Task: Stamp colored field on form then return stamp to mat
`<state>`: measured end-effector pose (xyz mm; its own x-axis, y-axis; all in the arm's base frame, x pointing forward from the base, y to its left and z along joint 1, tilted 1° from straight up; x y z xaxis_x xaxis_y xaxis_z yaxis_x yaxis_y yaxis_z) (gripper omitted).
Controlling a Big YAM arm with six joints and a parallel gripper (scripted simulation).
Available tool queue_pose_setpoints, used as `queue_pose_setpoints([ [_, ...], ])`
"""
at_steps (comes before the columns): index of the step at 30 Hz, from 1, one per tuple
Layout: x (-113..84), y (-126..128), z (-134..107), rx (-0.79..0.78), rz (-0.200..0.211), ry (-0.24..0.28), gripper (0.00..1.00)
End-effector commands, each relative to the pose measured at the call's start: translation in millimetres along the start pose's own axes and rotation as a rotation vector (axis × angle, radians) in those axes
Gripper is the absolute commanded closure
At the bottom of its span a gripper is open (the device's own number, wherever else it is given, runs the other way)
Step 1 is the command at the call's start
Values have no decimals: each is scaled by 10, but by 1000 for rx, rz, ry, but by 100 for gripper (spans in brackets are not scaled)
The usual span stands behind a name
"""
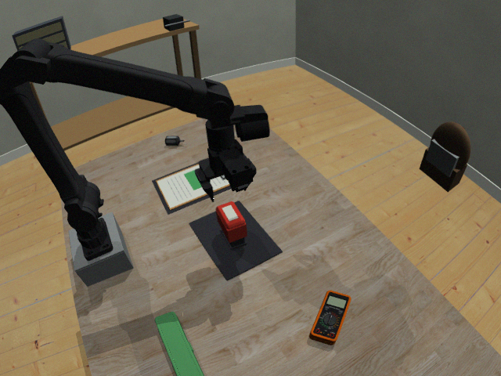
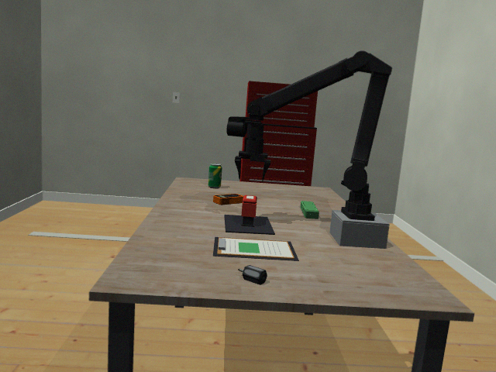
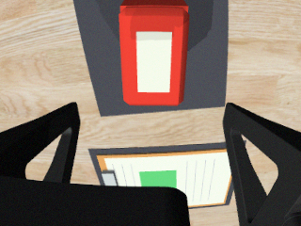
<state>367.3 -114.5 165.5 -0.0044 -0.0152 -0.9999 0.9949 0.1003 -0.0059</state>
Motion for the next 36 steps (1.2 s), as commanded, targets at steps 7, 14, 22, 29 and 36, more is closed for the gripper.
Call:
queue_pose_setpoints([
  [7, 86, 8, 29, -6, -7, 5, 14],
  [14, 86, 8, 29, -6, -7, 5, 14],
  [22, 96, 8, 30, -6, -7, 5, 14],
  [29, 241, 2, 36, -4, -7, 5, 14],
  [36, 451, -3, 34, -4, -7, 5, 14],
])
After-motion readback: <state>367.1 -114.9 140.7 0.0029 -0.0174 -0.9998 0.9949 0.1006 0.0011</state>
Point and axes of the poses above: the point where the finger pads meet when closed, its own x axis out along the fingers, its own y axis across the jaws, z = x × y, the point moved 8 cm from there along -x, back along the fingers, and after that the axes turned 11 degrees about -x, right-handed, at the moved point
